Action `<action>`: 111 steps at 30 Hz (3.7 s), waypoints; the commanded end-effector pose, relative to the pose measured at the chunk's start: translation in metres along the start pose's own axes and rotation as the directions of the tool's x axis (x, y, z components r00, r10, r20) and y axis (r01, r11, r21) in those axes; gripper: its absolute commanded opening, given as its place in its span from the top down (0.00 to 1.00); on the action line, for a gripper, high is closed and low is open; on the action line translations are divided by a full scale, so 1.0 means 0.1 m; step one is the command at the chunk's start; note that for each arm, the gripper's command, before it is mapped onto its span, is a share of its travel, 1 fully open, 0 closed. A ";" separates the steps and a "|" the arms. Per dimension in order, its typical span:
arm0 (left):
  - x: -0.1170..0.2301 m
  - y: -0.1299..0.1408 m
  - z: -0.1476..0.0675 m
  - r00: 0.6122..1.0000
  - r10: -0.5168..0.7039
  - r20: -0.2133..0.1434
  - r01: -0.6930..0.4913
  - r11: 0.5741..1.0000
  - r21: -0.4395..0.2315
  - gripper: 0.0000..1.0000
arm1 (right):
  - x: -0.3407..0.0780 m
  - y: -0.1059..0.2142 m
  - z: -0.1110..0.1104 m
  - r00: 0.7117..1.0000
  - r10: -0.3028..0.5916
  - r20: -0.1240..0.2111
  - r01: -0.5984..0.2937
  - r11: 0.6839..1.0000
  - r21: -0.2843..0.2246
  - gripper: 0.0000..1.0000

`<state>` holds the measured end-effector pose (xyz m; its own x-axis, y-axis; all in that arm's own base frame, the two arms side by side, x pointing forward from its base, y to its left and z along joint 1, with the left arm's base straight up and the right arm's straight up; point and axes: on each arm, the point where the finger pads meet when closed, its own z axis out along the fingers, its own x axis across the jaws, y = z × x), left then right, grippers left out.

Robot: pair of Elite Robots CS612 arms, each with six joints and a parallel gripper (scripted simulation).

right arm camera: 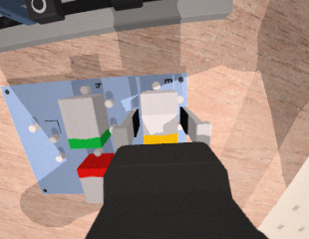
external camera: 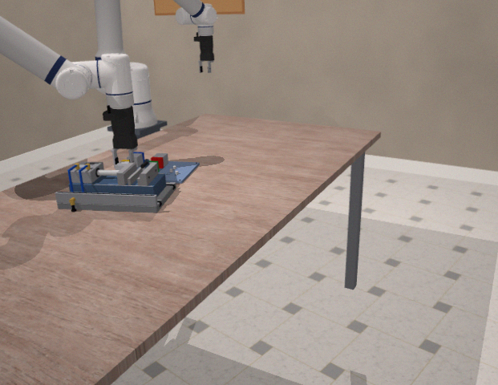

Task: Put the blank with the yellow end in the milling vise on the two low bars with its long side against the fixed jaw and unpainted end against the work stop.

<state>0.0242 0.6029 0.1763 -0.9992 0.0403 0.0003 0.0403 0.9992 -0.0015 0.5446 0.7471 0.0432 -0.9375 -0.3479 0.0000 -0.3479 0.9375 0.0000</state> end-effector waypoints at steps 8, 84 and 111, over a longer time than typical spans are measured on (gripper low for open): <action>0.00 0.01 -0.01 1.000 0.000 0.000 0.000 1.000 -0.001 0.00 | -0.01 0.00 -0.02 1.000 0.000 0.002 0.000 1.000 -0.001 0.00; 0.00 0.01 -0.01 1.000 0.000 0.000 0.000 1.000 -0.001 0.00 | -0.01 0.00 -0.04 1.000 0.000 0.002 0.000 1.000 -0.001 1.00; 0.00 0.01 -0.01 1.000 0.000 0.000 0.000 1.000 -0.001 0.00 | -0.01 0.00 -0.18 1.000 0.000 0.002 0.000 1.000 -0.001 1.00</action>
<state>0.0242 0.6029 0.1763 -0.9992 0.0403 0.0003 0.0403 0.9992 -0.0015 0.5446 0.7471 0.0534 -0.9375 -0.3479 0.0000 -0.3479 0.9375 0.0000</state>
